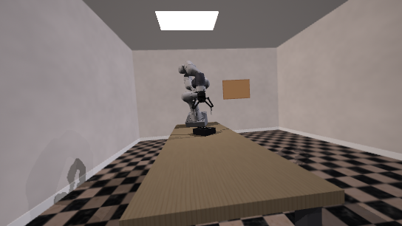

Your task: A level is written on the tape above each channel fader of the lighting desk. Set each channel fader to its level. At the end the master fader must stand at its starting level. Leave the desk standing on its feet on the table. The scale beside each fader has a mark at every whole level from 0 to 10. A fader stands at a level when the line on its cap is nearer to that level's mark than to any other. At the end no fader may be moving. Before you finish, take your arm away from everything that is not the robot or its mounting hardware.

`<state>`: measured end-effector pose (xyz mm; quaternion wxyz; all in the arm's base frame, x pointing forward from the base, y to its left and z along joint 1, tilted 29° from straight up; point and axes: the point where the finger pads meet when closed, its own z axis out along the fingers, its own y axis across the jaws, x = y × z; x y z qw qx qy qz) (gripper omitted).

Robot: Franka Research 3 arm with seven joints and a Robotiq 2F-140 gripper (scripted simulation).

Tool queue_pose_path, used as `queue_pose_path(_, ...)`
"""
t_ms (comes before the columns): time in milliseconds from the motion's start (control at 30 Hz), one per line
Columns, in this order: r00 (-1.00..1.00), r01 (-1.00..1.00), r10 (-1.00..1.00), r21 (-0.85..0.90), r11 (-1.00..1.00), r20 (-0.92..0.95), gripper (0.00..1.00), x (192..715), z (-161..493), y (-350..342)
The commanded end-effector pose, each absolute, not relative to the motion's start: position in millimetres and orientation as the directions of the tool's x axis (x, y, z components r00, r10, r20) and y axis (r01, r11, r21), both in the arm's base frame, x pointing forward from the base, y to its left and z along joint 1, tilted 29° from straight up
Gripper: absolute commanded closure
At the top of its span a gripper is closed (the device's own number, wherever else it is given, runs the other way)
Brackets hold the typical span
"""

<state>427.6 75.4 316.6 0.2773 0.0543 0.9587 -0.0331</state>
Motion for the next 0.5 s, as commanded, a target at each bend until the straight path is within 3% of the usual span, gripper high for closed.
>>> queue_pose_path(0, -0.847, -0.117, -0.19, -0.174, 0.978, -0.496, 0.0, 407.6, 311.7, 78.8)
queue_pose_path(467, -0.706, -0.477, -0.605, -0.384, 0.791, -0.369, 0.0, 405.0, 311.7, 80.3)
